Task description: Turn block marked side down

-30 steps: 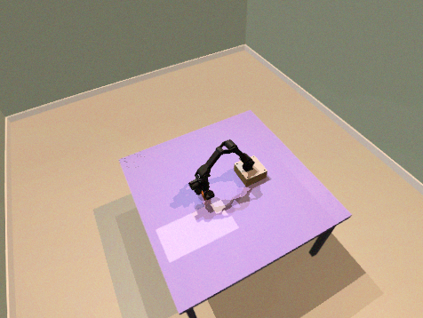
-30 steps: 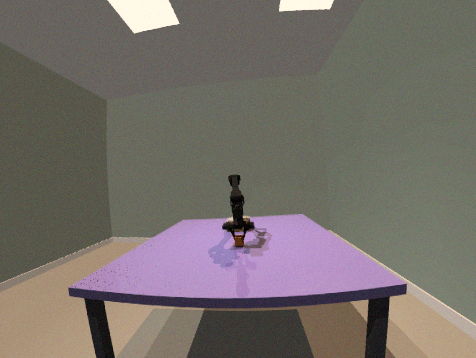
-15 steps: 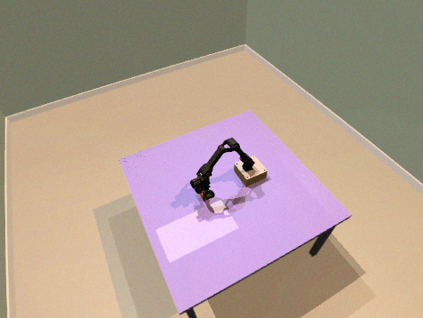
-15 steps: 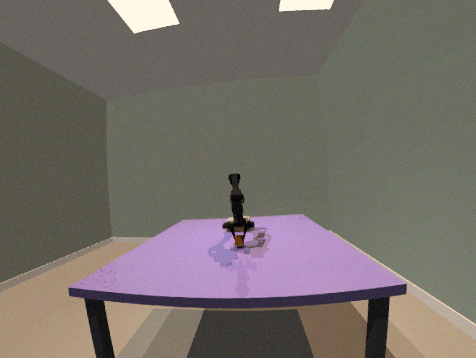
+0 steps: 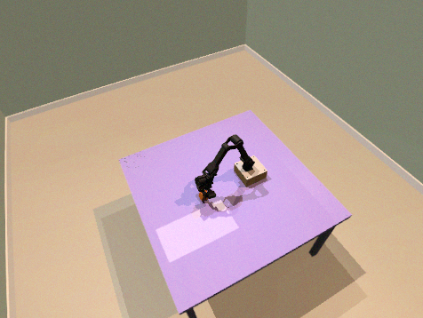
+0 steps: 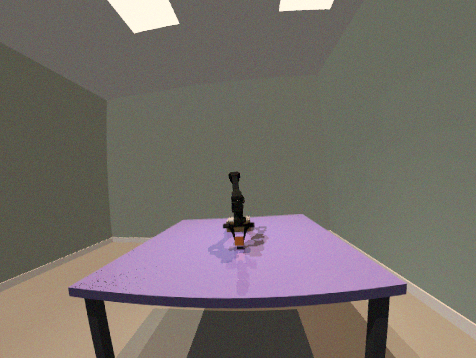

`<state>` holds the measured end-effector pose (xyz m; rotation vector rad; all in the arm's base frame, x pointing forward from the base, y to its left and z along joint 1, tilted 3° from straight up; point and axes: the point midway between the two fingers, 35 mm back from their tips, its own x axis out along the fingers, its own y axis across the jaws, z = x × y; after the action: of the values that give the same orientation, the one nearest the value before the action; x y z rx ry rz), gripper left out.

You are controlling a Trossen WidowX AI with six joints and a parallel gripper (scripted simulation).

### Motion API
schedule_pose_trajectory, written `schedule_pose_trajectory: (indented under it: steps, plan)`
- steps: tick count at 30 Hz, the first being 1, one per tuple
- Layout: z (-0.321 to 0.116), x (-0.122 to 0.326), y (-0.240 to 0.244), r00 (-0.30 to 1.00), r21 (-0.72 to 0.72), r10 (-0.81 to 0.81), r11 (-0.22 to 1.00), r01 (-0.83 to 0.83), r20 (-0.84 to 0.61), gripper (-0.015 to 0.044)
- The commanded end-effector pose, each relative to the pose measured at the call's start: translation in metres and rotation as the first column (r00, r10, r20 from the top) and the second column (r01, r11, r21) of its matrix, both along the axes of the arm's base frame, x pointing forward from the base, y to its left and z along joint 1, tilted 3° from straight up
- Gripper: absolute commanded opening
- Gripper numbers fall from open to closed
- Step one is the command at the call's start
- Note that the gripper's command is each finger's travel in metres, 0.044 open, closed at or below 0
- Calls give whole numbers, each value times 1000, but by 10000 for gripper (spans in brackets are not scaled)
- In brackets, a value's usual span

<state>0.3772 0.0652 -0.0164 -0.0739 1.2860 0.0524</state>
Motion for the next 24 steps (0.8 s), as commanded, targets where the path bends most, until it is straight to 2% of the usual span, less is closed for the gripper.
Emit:
schedule_pose_trajectory:
  steps: [1,10,20,24]
  plan:
    - [6,1,0,996,4,2,1000,-2,84,0]
    - [9,-4,-1,977,16,1,1000,-4,212,0]
    - [9,-4,-1,975,17,1,1000,-5,224,0]
    - [0,0,0,962,20,3,1000,-9,272,0]
